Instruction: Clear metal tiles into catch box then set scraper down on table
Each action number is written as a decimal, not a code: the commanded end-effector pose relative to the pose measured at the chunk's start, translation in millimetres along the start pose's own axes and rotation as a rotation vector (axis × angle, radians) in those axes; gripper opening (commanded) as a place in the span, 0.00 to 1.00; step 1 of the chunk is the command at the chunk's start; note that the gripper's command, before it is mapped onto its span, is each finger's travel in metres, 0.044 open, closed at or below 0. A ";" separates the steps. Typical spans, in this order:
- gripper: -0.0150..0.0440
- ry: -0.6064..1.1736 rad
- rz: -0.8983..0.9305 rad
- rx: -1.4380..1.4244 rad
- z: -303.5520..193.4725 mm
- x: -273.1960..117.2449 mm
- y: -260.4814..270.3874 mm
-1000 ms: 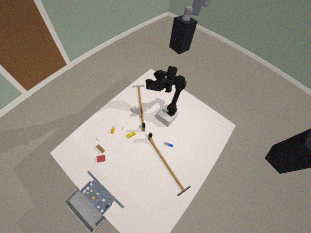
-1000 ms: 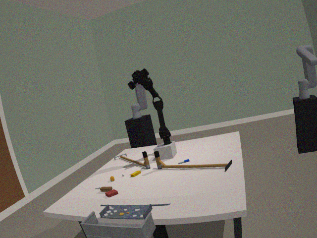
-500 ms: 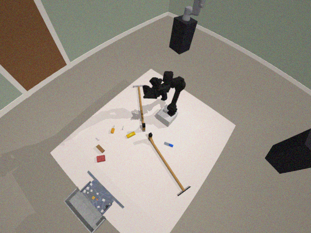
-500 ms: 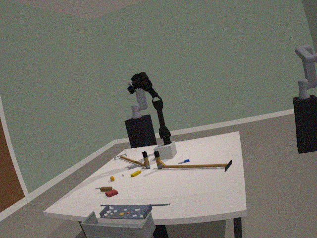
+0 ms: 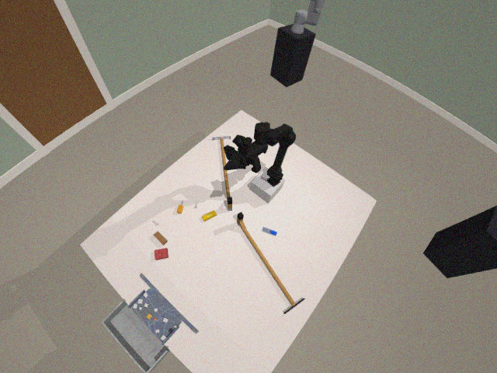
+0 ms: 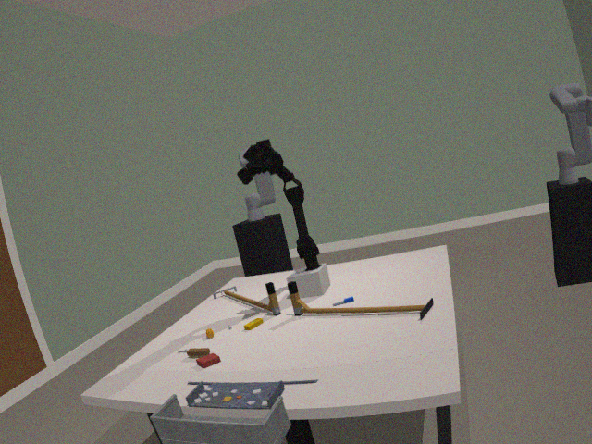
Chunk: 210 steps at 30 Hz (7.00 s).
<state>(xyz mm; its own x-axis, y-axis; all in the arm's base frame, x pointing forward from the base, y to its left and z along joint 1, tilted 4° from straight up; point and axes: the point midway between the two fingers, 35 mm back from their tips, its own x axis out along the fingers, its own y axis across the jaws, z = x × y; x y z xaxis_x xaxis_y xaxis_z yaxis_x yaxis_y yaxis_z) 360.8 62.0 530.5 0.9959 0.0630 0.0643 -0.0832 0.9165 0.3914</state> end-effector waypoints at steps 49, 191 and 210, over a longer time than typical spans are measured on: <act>0.25 0.508 -0.215 -0.110 -154.7 39.8 -74.0; 0.25 1.509 -0.593 -0.153 -438.4 -67.7 -238.7; 0.25 1.510 -0.593 -0.153 -455.3 -72.6 -257.4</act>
<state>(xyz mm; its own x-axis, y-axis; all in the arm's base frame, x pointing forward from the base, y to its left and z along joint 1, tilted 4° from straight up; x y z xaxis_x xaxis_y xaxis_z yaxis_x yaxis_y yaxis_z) 327.4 6.6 9.5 0.0255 -0.0735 -0.9970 0.2162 0.9741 -0.0663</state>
